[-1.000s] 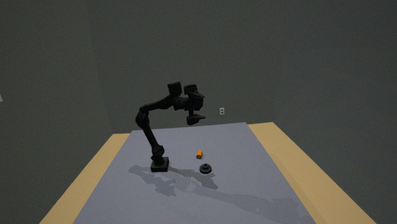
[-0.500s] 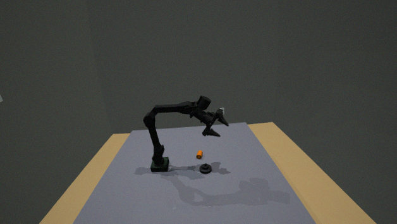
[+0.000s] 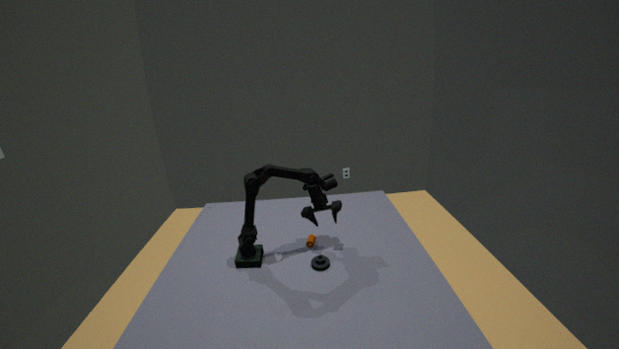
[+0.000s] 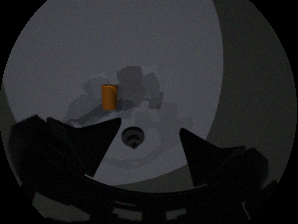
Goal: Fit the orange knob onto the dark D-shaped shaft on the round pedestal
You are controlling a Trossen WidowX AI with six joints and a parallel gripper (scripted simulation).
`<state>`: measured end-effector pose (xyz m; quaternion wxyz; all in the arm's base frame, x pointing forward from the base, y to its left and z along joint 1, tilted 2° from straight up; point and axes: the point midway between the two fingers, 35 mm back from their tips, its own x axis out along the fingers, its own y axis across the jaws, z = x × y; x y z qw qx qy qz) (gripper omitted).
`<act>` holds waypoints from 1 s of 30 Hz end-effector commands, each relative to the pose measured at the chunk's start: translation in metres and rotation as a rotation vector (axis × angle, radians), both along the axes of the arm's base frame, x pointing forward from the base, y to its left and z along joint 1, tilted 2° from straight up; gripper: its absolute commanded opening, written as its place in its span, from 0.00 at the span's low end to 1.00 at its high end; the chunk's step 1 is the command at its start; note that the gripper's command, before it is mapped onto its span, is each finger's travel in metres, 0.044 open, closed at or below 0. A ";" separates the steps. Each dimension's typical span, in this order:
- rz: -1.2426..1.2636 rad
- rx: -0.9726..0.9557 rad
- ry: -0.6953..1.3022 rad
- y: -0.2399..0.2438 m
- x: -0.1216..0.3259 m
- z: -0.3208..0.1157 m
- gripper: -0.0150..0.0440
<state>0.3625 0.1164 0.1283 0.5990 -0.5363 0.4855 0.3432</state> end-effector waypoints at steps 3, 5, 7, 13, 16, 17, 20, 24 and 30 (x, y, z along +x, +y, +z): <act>0.006 -0.090 0.302 0.037 -0.067 -0.056 1.00; 0.006 -0.091 0.306 0.037 -0.068 -0.057 1.00; 0.006 -0.091 0.306 0.037 -0.068 -0.057 1.00; 0.006 -0.091 0.306 0.037 -0.067 -0.069 1.00; 0.006 -0.091 0.306 0.036 -0.067 -0.081 1.00; 0.006 -0.091 0.306 0.036 -0.067 -0.081 1.00; 0.006 -0.091 0.306 0.036 -0.067 -0.081 1.00; 0.006 -0.091 0.306 0.036 -0.067 -0.085 1.00; 0.006 -0.091 0.306 0.036 -0.066 -0.095 1.00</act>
